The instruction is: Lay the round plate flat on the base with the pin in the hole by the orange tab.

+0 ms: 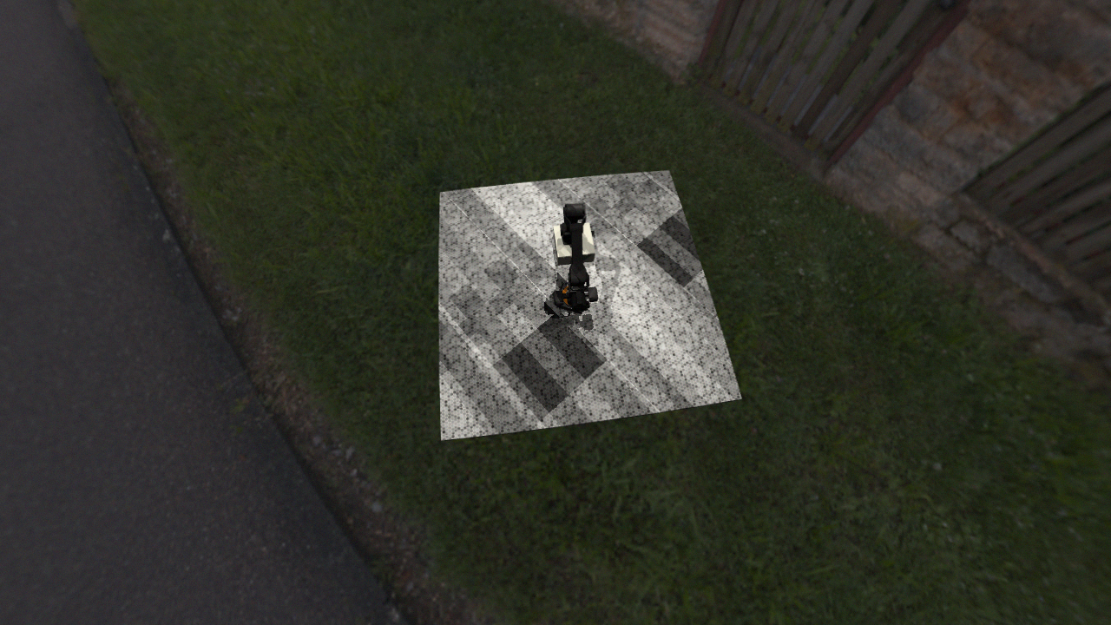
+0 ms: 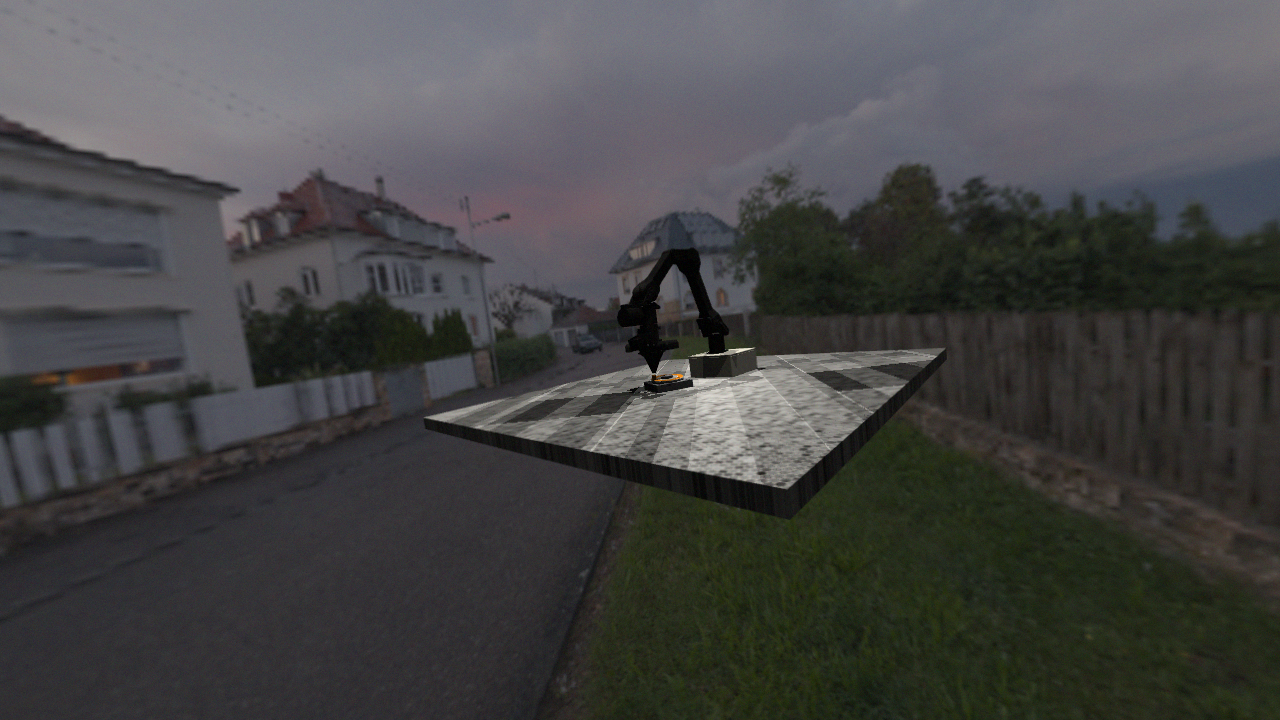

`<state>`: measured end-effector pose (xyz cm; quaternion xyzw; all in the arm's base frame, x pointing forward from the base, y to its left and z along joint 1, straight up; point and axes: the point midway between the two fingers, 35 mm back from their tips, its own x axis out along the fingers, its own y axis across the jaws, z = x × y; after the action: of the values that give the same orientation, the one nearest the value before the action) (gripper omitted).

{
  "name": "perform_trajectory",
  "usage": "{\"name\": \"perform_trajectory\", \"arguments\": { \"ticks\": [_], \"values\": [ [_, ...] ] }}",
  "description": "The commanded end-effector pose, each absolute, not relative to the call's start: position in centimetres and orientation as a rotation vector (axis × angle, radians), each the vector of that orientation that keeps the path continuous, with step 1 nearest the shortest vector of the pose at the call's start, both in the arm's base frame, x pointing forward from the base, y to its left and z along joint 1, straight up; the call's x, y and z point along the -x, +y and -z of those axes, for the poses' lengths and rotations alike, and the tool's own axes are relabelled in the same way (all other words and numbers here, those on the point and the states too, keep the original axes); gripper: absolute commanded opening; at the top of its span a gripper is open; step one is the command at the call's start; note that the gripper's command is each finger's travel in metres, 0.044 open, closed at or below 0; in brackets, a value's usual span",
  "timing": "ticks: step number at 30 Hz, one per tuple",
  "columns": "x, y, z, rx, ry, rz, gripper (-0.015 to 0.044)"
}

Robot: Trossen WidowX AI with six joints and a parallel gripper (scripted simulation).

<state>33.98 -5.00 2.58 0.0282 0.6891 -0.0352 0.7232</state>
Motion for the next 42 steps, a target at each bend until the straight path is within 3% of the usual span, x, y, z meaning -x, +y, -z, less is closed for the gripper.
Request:
{"name": "perform_trajectory", "arguments": {
  "ticks": [1,42],
  "values": [
    [-33.7,-4.9,-0.8,-0.061,1.536,0.068,0.0000],
    [-31.0,-8.9,-0.7,-0.058,1.539,0.071,0.0000]
  ]
}}
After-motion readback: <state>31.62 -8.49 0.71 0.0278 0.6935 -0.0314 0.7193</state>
